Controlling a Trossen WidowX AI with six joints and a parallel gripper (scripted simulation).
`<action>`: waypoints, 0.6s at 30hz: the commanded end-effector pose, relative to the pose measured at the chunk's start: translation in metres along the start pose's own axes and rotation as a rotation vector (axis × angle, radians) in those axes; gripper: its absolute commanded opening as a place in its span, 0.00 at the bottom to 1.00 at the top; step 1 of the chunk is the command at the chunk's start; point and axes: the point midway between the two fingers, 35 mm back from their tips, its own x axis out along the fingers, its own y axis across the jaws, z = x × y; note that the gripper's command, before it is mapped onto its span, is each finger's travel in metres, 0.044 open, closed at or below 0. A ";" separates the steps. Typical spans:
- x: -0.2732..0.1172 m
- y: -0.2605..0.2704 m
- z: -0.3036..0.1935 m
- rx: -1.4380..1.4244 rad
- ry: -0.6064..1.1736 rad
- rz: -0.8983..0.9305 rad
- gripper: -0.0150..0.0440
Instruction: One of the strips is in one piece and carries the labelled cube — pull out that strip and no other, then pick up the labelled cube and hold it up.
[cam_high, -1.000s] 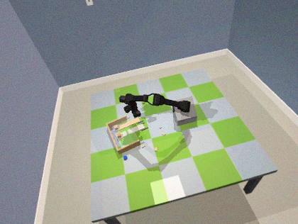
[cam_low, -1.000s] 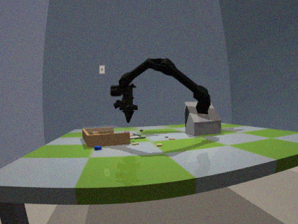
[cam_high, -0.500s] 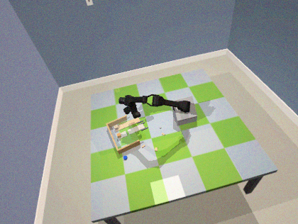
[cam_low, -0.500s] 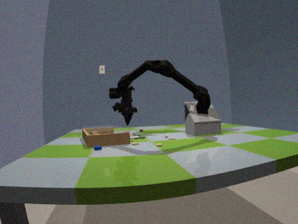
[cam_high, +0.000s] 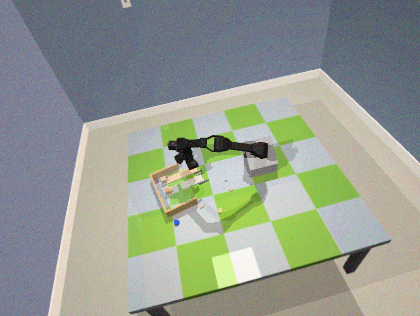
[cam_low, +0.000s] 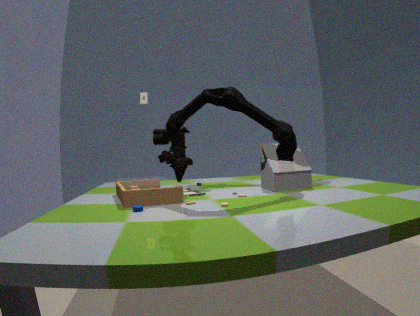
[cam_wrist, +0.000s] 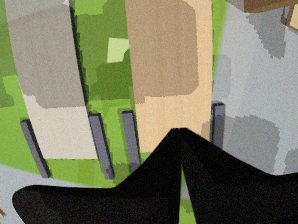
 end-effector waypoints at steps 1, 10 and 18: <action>0.011 0.000 -0.005 0.014 0.009 0.013 0.25; 0.026 0.000 -0.005 0.014 0.009 0.014 0.25; 0.035 0.000 -0.005 0.014 0.009 0.015 0.25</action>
